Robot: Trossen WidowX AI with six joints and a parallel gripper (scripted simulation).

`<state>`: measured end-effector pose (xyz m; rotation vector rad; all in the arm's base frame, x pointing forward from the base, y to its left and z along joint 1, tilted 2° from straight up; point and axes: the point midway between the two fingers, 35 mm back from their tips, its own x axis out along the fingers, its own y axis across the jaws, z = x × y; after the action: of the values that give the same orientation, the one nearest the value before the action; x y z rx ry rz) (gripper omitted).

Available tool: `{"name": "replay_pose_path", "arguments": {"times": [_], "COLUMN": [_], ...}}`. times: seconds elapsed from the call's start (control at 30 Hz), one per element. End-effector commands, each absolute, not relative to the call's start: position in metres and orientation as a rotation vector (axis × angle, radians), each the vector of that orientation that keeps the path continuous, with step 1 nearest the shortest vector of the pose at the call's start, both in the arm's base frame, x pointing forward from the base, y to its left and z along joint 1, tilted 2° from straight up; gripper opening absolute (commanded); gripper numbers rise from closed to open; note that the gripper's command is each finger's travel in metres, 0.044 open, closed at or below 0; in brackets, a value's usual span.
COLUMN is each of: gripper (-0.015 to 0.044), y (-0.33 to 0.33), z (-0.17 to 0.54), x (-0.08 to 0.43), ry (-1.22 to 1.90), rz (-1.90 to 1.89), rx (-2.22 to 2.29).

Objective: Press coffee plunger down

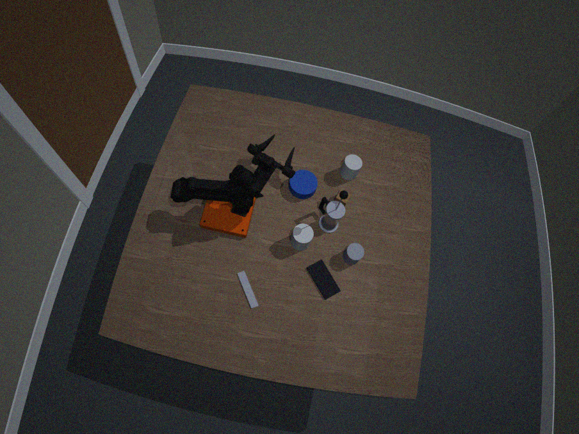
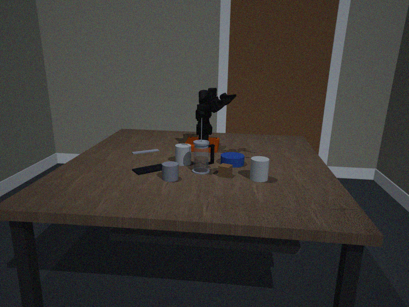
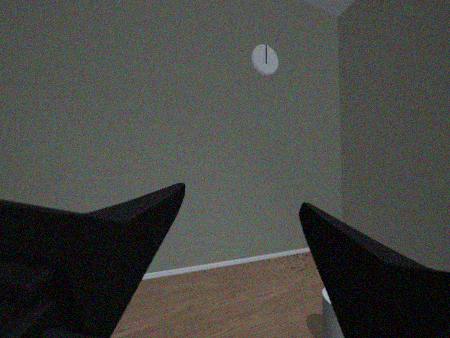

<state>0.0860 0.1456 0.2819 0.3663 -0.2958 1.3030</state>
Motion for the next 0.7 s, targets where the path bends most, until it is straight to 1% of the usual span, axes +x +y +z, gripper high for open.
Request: {"name": "replay_pose_path", "arguments": {"times": [0.0, 0.03, 0.17, 0.4, 0.67], "gripper": [0.0426, 0.0440, 0.0440, 0.0440, 0.0440], "y": [0.146, 0.145, 0.141, 0.128, 0.102], "z": [0.283, 0.286, 0.307, 0.346, 0.360], "x": [0.087, 0.091, 0.116, 0.182, 0.247], "ry": [-0.293, -0.288, -0.243, -0.090, 0.154], "rz": [1.296, 1.281, 1.157, 0.842, 0.499], "rx": [0.368, 0.372, 0.392, 0.368, 0.225]}}
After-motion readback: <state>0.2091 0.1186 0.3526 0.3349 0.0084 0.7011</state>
